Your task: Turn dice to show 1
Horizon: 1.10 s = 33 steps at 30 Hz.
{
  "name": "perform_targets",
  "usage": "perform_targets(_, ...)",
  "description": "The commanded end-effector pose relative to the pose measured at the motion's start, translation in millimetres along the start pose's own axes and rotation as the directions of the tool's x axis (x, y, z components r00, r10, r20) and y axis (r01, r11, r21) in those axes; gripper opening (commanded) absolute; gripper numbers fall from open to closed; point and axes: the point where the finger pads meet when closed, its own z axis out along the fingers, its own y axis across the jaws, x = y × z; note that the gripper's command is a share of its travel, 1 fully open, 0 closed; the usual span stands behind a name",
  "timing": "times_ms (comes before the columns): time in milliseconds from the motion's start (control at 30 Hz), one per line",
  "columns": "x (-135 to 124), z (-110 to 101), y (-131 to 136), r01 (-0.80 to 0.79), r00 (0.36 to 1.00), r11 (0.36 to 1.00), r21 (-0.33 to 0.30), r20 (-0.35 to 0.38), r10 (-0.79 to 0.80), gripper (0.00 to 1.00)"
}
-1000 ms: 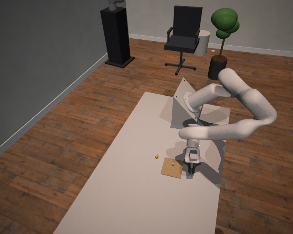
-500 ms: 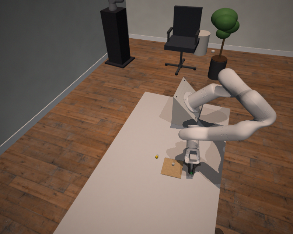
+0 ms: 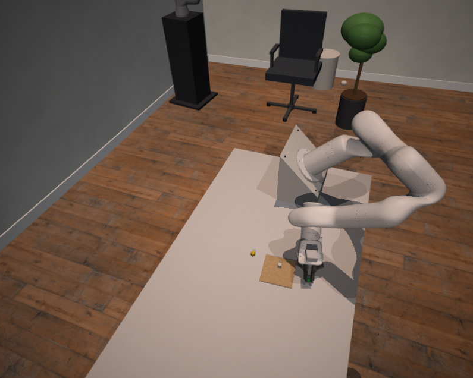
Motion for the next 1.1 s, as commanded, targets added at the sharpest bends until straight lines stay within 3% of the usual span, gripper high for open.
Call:
perform_targets(0, 0.6, 0.0, 0.1, 0.000, 1.000, 1.000, 0.000, -0.001, 0.000, 0.11)
perform_targets(900, 0.6, 0.0, 0.1, 0.000, 1.000, 1.000, 0.000, -0.001, 0.000, 0.11)
perform_targets(1067, 0.6, 0.0, 0.1, 0.000, 1.000, 1.000, 0.000, -0.001, 0.000, 0.19)
